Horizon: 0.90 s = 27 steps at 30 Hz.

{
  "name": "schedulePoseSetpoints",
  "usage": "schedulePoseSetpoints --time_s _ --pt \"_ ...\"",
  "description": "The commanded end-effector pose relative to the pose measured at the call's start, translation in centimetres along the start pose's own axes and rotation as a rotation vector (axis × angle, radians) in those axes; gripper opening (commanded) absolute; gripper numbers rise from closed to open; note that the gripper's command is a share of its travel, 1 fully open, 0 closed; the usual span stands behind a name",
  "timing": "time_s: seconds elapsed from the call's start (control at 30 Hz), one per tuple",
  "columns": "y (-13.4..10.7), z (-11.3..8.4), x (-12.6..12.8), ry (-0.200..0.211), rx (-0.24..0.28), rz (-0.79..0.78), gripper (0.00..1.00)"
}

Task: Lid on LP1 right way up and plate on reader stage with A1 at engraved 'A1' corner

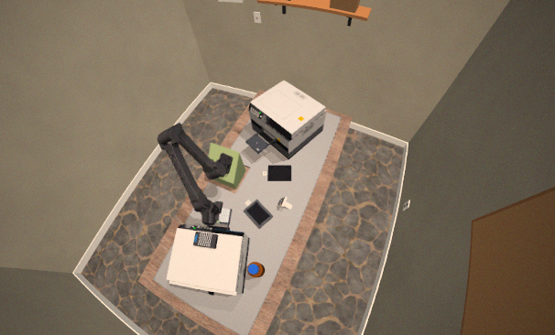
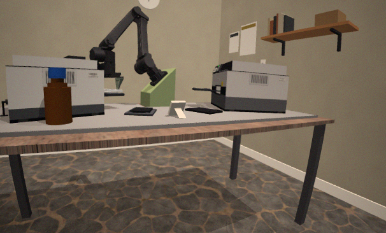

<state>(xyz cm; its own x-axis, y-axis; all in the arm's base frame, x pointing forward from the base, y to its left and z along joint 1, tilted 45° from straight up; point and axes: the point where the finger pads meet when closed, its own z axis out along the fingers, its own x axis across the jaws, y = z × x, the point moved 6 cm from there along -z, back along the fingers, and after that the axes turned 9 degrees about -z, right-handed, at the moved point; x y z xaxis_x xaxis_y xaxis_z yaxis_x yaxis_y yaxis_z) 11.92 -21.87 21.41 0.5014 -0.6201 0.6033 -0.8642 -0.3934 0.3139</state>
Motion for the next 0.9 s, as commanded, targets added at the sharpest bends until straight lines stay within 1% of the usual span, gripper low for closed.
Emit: schedulePoseSetpoints --time_s 0.0,0.07,0.17,0.33,0.4,0.67,0.7,0.87 --pt "0.4 -1.5 1.7 0.038 -0.002 0.021 0.86" --pt "0.4 -1.8 1.8 0.044 0.005 0.024 0.86" --pt "0.4 -2.1 1.9 0.047 0.002 0.026 0.86" --pt "0.4 -2.6 1.9 0.047 0.003 0.029 0.86" --pt "0.4 -2.6 1.4 0.039 0.002 0.027 0.86" --pt "0.6 -2.2 1.7 0.033 -0.007 0.021 0.86" --pt "0.5 -2.2 1.7 0.027 -0.006 0.018 0.86" --pt "0.3 -3.3 1.8 0.047 0.012 0.019 0.86"
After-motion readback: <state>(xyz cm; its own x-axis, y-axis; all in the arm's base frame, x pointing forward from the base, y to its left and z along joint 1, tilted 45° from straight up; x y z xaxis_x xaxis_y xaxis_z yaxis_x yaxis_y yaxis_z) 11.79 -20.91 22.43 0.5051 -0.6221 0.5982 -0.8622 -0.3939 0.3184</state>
